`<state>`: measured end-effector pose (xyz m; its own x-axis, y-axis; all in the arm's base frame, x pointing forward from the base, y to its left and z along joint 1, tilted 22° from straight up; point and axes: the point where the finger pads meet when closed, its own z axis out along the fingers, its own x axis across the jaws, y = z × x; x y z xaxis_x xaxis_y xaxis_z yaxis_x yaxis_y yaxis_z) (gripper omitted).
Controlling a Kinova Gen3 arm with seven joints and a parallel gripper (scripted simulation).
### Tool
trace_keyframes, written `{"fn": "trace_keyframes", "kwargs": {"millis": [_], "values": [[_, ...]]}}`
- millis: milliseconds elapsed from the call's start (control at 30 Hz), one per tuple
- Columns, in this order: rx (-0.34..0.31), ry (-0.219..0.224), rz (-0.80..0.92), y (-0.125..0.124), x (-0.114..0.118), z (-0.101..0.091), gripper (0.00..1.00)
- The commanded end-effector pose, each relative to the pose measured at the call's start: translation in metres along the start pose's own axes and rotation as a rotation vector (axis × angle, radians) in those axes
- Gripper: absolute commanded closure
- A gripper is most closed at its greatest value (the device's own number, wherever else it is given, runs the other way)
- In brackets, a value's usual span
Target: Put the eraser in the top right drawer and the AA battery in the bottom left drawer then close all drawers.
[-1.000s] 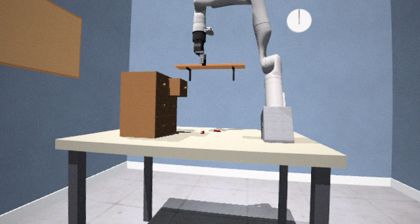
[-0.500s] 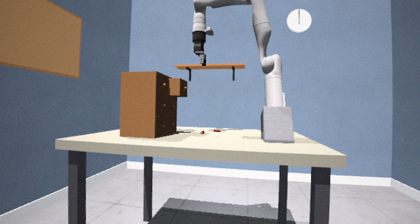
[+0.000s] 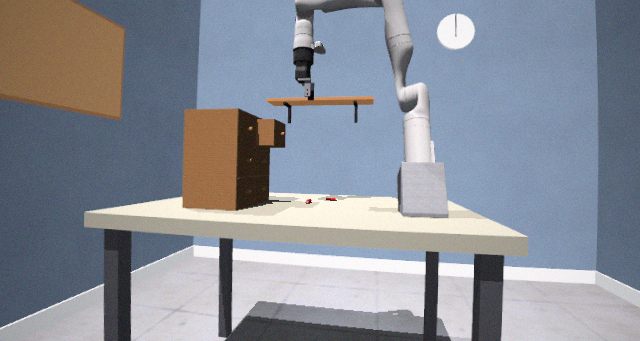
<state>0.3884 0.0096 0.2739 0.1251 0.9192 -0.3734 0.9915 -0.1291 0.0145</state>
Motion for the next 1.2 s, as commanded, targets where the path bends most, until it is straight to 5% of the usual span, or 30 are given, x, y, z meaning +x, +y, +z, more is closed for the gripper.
{"fn": "trace_keyframes", "kwargs": {"millis": [0,167,433,767,1167], "values": [[0.005,-0.002,-0.004,-0.007,0.0,-0.004,0.0],[0.0,-0.005,0.005,-0.026,-0.007,-0.017,0.0],[0.005,-0.005,0.003,-0.091,-0.031,-0.043,0.0],[-0.004,0.003,-0.008,-0.091,-0.031,-0.042,0.0],[-0.045,-0.073,0.054,-0.085,-0.05,-0.023,0.0]]}}
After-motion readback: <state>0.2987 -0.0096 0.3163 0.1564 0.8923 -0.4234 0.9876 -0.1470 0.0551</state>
